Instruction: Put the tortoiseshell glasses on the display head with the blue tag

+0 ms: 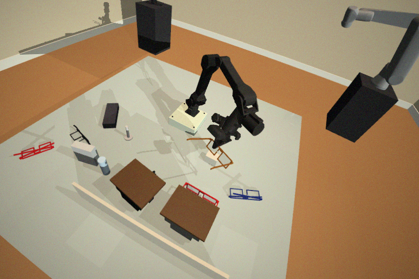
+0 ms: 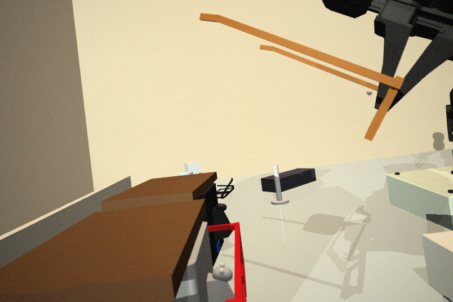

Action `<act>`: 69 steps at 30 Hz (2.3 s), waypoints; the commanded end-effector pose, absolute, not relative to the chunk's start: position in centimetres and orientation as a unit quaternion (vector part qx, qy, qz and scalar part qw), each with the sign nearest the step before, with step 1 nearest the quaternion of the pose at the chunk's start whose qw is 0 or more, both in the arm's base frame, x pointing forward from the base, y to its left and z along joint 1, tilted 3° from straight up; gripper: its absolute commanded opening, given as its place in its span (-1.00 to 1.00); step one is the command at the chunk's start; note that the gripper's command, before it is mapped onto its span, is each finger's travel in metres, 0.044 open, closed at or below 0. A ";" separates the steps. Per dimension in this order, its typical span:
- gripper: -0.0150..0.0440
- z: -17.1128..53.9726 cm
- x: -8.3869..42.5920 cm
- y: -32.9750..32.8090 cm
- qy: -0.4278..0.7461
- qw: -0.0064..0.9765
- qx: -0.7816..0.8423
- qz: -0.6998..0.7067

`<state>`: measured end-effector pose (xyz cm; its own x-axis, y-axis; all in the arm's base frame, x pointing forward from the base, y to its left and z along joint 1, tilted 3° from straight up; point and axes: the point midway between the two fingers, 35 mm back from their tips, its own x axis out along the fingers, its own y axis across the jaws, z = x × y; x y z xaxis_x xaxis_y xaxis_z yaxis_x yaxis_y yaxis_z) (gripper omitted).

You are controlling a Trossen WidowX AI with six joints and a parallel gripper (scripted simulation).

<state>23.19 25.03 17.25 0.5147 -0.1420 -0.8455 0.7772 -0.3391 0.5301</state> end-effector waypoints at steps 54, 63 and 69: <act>-0.49 11.5 25.6 7.8 0.462 0.487 0.531 -0.517; -0.49 10.8 25.1 6.0 0.497 0.470 0.531 -0.500; -0.49 10.0 25.1 6.0 0.494 0.472 0.546 -0.484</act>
<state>25.23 6.01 10.11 0.0174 0.0670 -0.9976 0.9973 -0.0717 0.0126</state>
